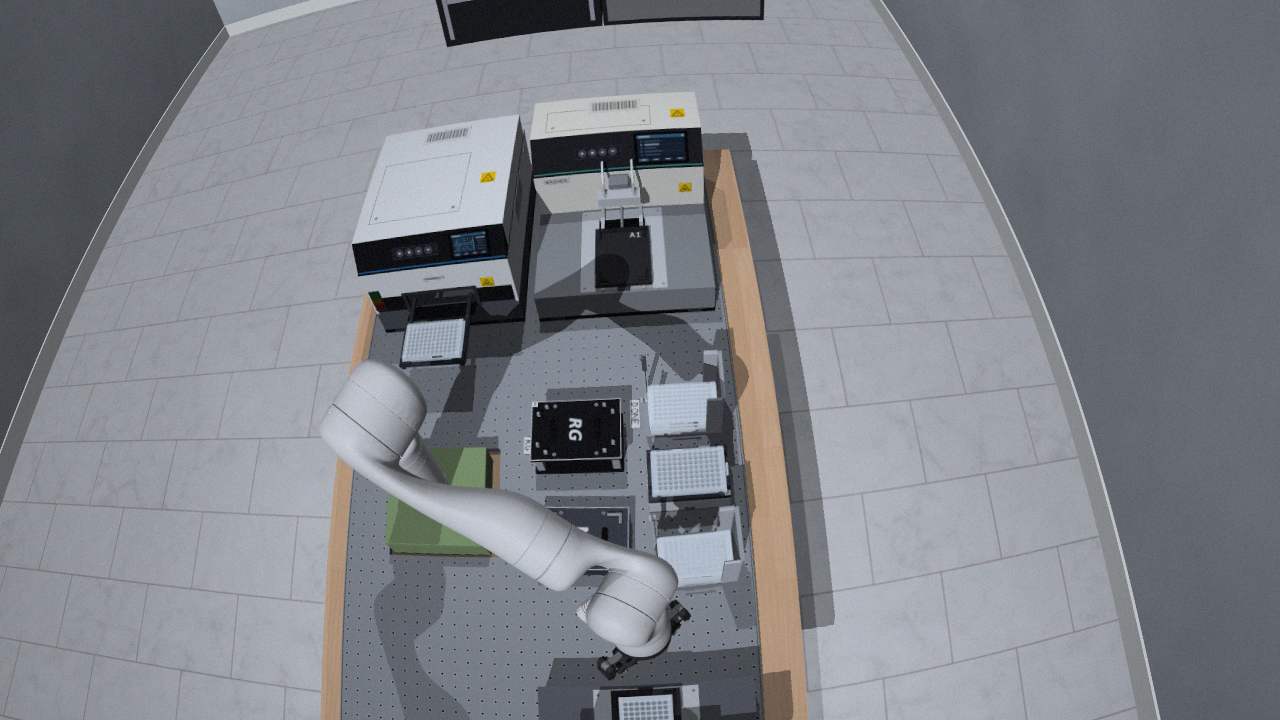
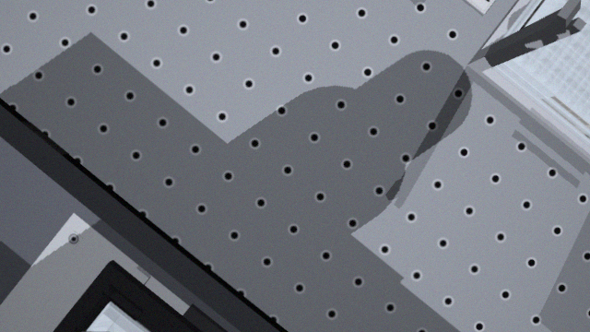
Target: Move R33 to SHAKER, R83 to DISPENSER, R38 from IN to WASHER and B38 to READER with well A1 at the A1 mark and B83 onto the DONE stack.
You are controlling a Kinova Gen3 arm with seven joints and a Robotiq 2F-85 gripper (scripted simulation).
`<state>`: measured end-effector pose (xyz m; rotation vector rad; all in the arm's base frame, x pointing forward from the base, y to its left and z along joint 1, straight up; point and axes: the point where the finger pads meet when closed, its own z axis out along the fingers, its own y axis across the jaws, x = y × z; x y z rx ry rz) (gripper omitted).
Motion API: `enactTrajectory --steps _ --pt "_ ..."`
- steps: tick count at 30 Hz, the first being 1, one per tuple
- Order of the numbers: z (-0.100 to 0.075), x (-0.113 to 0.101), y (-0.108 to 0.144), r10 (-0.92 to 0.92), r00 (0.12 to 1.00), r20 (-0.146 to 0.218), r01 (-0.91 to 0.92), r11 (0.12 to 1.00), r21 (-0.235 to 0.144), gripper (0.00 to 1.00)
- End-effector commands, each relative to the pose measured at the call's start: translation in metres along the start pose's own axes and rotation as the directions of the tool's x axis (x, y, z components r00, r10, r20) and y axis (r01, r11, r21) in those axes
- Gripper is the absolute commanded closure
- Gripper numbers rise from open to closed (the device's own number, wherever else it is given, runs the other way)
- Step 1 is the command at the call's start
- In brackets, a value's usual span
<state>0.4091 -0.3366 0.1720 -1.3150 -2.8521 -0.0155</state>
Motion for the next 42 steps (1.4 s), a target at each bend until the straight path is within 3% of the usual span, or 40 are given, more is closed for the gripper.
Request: enactTrajectory --steps 1,7,13,24,30,42 --pt "-0.004 0.003 0.004 -0.027 1.000 0.012 0.027 1.000 0.002 0.00" --pt "-0.004 0.019 0.019 -0.008 1.000 0.010 0.008 1.000 -0.004 0.00" --pt "-0.004 0.027 0.034 -0.251 0.968 0.009 0.251 0.968 0.006 0.00" --pt "-0.004 0.041 0.060 -0.234 0.972 0.008 0.234 0.972 0.002 0.00" --pt "-0.002 0.052 0.076 -0.465 0.885 -0.005 0.465 0.885 0.008 0.00" --pt "-0.003 0.064 0.107 -0.500 0.866 0.004 0.500 0.866 0.007 0.00"
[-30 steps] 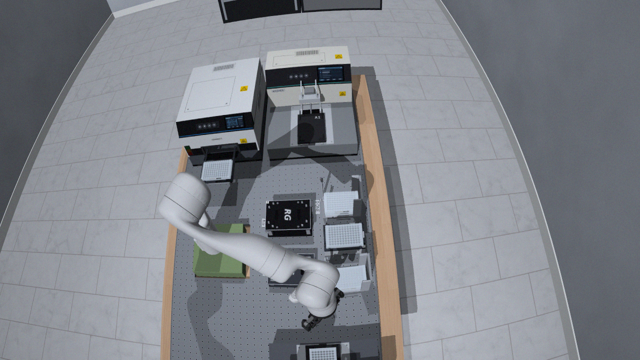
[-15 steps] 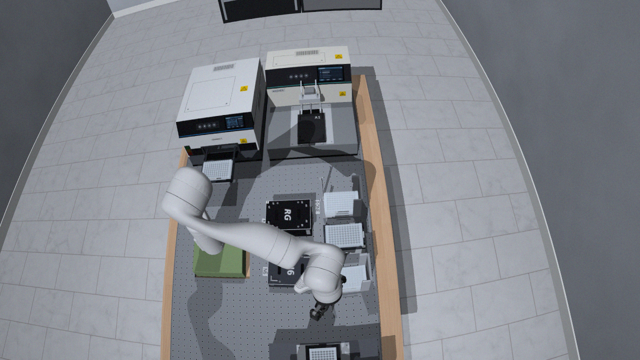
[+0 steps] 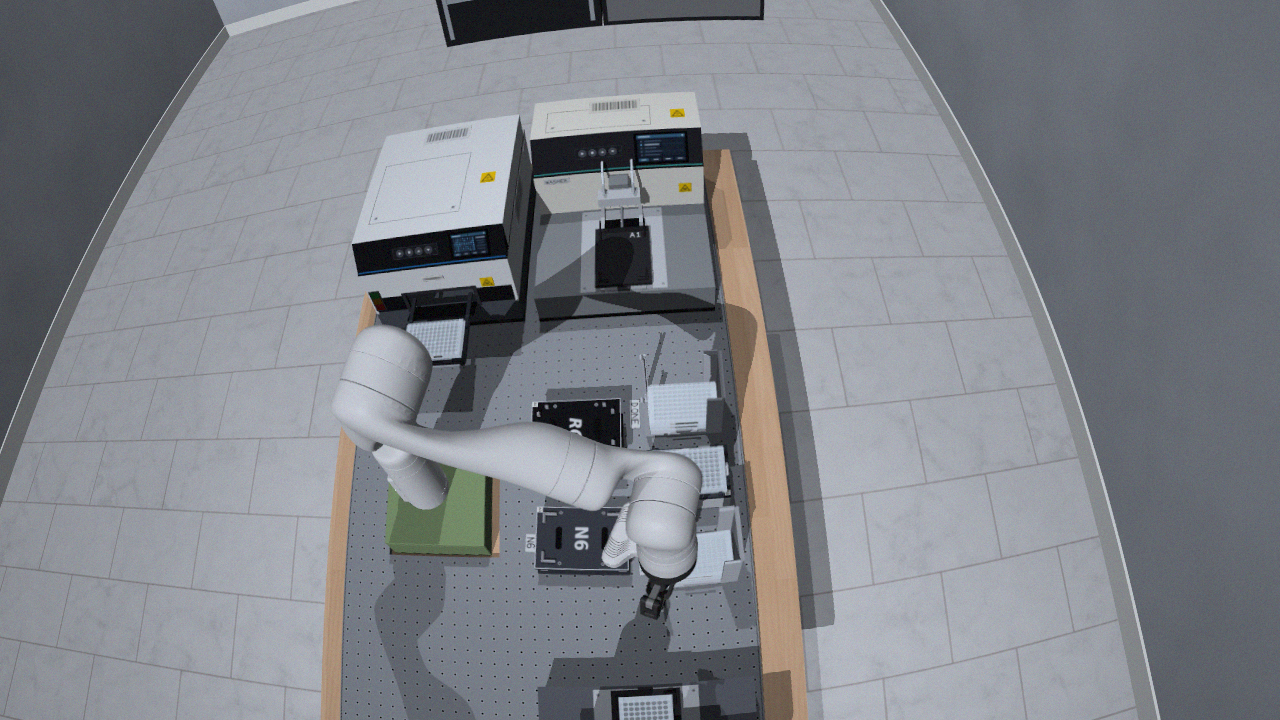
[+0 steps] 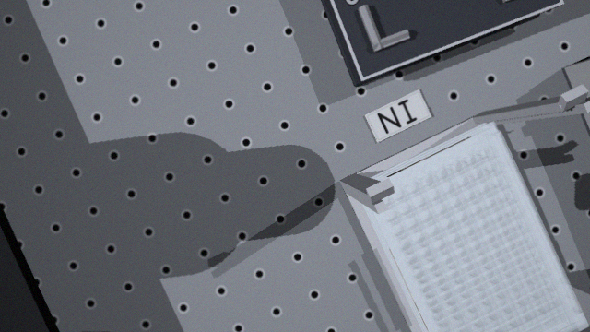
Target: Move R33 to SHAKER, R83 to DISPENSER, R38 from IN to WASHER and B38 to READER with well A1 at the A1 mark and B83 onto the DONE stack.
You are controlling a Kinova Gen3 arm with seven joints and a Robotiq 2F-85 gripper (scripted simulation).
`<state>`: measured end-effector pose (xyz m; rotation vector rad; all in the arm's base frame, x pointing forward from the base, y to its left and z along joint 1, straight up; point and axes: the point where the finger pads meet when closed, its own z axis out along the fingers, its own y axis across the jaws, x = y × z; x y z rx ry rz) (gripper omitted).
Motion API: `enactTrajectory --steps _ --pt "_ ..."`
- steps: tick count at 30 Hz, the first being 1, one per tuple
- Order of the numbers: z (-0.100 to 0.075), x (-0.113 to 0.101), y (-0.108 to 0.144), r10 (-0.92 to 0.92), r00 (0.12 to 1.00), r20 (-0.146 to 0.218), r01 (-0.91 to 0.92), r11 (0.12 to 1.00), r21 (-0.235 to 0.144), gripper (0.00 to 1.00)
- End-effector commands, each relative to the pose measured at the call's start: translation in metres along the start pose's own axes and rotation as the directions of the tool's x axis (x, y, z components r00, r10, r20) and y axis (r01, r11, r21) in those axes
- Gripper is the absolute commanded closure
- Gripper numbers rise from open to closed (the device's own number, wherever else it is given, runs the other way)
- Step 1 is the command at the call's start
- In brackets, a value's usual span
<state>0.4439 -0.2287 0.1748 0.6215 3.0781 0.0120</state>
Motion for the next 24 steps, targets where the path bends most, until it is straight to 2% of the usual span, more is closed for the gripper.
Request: enactTrajectory --steps 1,5,16,21,24 --pt "-0.001 0.000 0.015 -0.098 0.995 0.000 0.098 0.995 0.005 0.00" --pt "0.000 0.001 0.028 -0.243 0.970 -0.005 0.243 0.970 0.005 0.00" --pt "-0.001 -0.002 0.057 -0.223 0.975 0.000 0.223 0.975 0.005 0.00" --pt "-0.001 -0.011 0.071 -0.429 0.903 -0.001 0.429 0.903 0.005 0.00" --pt "-0.001 -0.017 0.080 -0.454 0.891 -0.001 0.454 0.891 0.005 0.00"
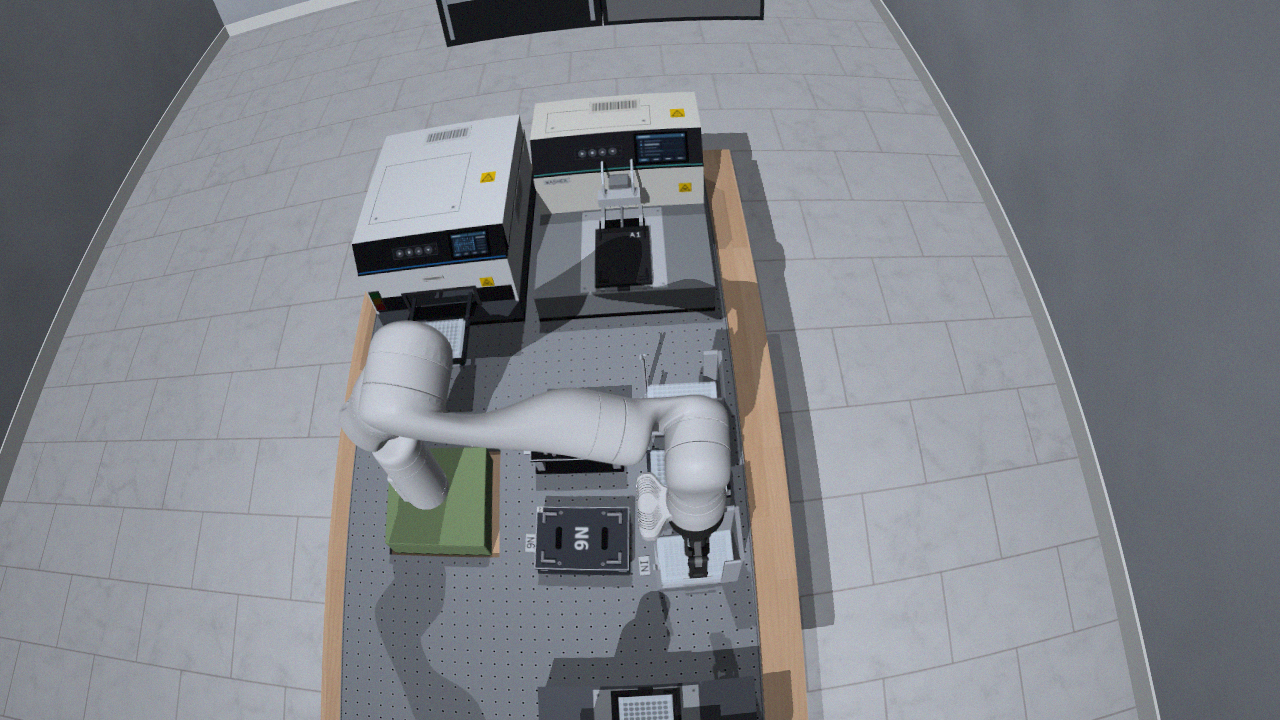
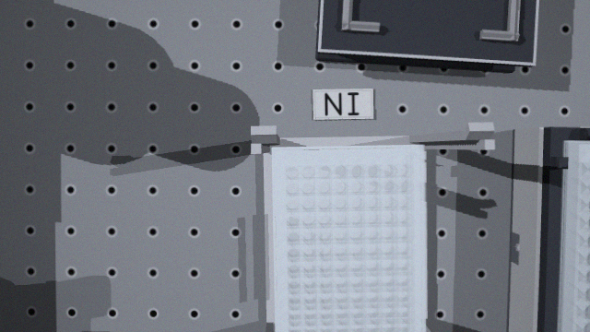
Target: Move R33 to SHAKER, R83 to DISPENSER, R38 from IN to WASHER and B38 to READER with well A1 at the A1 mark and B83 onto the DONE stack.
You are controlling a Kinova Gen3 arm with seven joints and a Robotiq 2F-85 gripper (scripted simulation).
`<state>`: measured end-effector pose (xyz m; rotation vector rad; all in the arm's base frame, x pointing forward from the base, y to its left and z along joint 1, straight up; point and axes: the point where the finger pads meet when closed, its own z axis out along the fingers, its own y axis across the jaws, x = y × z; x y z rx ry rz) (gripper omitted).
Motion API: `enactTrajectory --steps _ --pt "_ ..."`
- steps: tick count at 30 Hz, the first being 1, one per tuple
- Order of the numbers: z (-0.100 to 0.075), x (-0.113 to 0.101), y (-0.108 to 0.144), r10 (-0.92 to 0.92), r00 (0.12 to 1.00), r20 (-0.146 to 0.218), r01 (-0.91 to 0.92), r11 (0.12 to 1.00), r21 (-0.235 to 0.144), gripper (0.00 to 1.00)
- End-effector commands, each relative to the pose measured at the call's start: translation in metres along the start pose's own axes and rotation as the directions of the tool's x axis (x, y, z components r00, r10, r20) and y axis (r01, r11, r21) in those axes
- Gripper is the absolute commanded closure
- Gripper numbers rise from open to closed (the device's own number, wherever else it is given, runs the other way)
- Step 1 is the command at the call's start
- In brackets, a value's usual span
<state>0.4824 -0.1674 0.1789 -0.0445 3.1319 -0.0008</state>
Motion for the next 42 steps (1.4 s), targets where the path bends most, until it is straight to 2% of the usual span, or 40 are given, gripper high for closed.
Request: enactTrajectory --steps 1,3,23,42 --pt "0.002 -0.011 0.007 -0.045 0.999 -0.007 0.045 0.999 -0.003 0.00" --pt "0.002 -0.011 0.007 -0.045 0.999 -0.007 0.045 0.999 -0.003 0.00" --pt "0.003 -0.061 0.035 -0.023 1.000 -0.009 0.023 1.000 0.001 0.00" --pt "0.002 -0.063 0.038 -0.030 1.000 -0.003 0.029 1.000 -0.006 0.00"
